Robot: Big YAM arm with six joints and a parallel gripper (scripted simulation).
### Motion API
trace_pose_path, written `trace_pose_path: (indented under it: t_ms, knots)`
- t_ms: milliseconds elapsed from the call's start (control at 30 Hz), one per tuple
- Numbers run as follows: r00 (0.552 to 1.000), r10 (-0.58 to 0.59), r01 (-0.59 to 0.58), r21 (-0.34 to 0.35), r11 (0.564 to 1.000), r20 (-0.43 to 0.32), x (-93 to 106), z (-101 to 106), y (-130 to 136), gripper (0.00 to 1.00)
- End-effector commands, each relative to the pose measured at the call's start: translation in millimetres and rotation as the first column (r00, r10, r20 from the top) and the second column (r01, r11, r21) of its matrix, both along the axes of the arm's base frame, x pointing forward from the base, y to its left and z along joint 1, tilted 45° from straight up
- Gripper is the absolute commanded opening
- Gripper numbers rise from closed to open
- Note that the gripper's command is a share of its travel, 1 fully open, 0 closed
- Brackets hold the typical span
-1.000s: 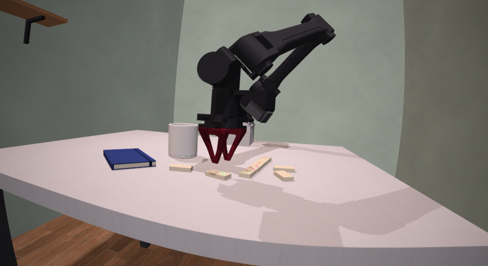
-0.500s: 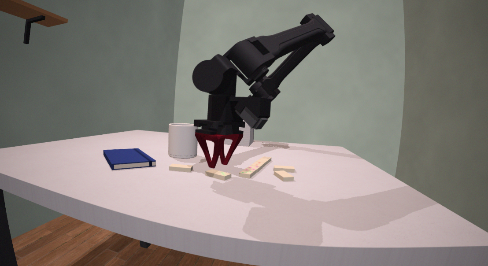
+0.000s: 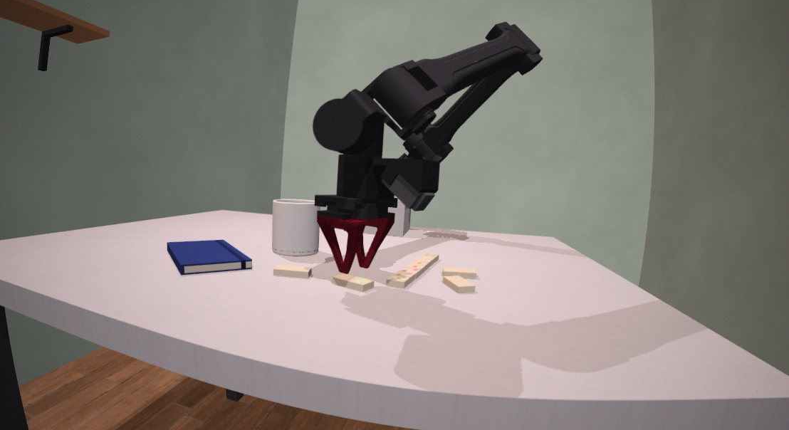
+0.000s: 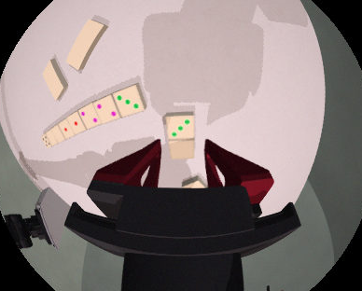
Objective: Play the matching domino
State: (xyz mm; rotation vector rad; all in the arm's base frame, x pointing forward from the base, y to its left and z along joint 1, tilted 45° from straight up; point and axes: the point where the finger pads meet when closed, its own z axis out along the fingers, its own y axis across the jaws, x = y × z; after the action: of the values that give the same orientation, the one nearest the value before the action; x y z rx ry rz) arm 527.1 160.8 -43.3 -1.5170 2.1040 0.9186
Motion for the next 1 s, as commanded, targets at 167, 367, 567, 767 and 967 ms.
trace_pose_path:
  t_ms: [167,367,567,767,967]
  knots:
    - [1.0,-0.001,0.001,0.002,1.0,0.009,3.4,1.2,2.7,0.43]
    - [1.0,-0.004,0.004,0.001,1.0,0.009,3.0,3.0,-1.5,0.43]
    - [1.0,0.001,-0.001,0.003,1.0,0.009,2.6,1.4,2.1,0.43]
    - [1.0,0.002,-0.003,0.004,1.0,0.01,2.5,0.9,3.3,0.43]
    - [1.0,-0.002,0.002,0.002,1.0,0.009,2.6,2.6,-0.6,0.43]
